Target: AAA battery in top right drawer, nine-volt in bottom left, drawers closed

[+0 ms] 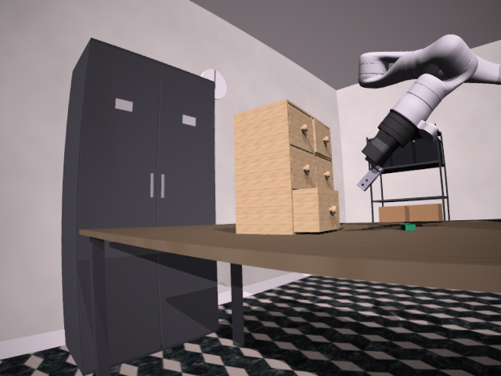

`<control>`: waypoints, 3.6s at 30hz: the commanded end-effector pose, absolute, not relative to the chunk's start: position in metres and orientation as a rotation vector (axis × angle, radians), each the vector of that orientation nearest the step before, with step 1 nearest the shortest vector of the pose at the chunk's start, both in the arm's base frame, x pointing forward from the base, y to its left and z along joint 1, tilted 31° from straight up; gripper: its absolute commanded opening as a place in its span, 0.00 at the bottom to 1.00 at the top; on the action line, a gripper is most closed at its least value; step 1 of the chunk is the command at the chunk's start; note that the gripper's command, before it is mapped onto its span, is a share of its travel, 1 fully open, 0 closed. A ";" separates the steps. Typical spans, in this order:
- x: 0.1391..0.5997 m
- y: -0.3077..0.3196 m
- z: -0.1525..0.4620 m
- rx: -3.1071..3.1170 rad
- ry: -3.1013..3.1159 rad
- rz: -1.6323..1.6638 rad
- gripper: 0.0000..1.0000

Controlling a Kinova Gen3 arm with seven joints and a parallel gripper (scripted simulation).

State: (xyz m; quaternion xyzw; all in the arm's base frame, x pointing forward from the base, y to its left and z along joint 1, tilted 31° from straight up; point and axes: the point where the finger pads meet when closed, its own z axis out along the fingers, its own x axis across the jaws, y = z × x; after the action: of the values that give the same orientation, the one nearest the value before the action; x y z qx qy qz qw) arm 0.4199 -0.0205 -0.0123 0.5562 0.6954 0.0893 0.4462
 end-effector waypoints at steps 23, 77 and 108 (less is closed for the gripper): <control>0.438 -0.047 -0.050 1.391 1.720 0.207 0.00; 0.439 -0.047 -0.050 1.391 1.720 0.207 0.00; 0.455 -0.047 -0.049 1.391 1.720 0.207 0.00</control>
State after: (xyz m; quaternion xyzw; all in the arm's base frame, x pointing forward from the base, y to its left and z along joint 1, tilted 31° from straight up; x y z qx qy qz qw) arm 0.4509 -0.0465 -0.0518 0.5601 0.6961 0.0819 0.4415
